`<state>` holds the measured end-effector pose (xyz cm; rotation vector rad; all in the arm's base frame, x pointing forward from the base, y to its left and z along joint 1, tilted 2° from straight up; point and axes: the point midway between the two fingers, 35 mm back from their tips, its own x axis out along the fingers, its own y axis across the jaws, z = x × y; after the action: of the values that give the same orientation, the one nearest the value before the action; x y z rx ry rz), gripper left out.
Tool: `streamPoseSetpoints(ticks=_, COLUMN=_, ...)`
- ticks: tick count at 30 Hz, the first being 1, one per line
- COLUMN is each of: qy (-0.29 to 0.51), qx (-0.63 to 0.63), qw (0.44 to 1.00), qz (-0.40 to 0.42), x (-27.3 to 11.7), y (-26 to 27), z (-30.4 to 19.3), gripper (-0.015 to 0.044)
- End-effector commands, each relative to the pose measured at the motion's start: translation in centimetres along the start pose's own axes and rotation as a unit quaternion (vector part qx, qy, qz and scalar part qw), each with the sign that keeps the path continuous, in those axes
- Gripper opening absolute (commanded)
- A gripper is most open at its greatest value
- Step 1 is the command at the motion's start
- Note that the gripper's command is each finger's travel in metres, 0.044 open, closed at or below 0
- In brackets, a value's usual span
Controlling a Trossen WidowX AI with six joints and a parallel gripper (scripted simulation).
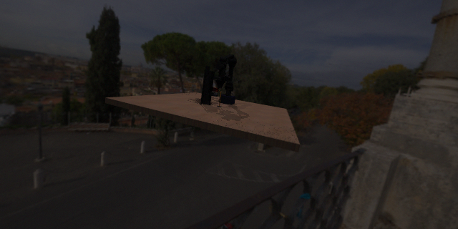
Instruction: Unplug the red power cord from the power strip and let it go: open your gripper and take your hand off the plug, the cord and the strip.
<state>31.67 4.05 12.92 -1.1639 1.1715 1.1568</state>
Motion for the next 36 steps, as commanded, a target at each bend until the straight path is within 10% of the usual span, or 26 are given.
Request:
streamPoseSetpoints(ticks=1, qy=-0.002, qx=-0.001, qw=1.0, qz=0.002, x=0.0, y=0.1, z=-0.5, gripper=0.016)
streamPoseSetpoints(ticks=36, qy=-0.001, qx=-0.001, qw=1.0, qz=0.003, x=1.3, y=0.2, z=-3.2, gripper=0.016)
